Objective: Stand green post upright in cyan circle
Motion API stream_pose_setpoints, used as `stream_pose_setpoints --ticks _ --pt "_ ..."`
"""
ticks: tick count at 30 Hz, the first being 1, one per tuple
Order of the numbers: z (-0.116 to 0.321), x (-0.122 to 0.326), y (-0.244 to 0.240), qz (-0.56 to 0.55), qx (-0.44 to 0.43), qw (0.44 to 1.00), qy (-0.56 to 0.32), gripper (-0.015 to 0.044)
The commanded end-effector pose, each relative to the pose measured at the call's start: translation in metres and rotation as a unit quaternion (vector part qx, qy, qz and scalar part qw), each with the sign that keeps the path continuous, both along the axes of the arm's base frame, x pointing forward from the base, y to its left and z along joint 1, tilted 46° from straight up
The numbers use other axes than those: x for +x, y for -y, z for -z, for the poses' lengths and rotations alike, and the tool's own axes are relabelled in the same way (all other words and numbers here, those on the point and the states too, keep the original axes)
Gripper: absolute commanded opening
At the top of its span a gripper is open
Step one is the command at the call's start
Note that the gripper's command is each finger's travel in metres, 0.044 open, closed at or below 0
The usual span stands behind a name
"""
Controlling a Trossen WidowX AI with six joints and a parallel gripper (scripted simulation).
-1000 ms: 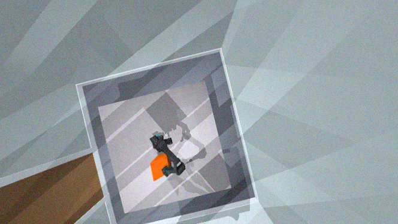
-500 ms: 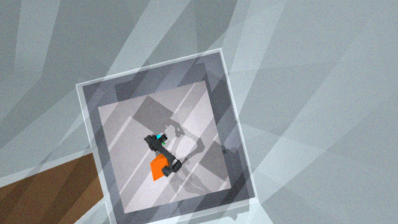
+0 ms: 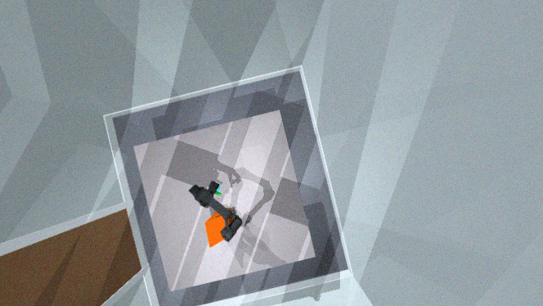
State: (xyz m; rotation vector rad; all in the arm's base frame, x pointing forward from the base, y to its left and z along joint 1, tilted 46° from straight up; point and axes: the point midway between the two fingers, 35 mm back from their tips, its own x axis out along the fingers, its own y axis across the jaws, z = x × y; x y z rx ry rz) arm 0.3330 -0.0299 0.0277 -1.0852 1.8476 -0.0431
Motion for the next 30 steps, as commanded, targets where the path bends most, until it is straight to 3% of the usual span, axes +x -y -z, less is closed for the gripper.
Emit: stream_pose_setpoints --ticks 1,9,30 --pt "0.009 0.005 -0.009 -0.039 0.009 0.998 -0.04 0.0023" --pt "0.024 0.01 -0.023 -0.111 0.022 0.987 -0.111 0.0023" --pt "0.033 0.004 -0.018 -0.1 0.081 0.985 -0.112 0.0023"
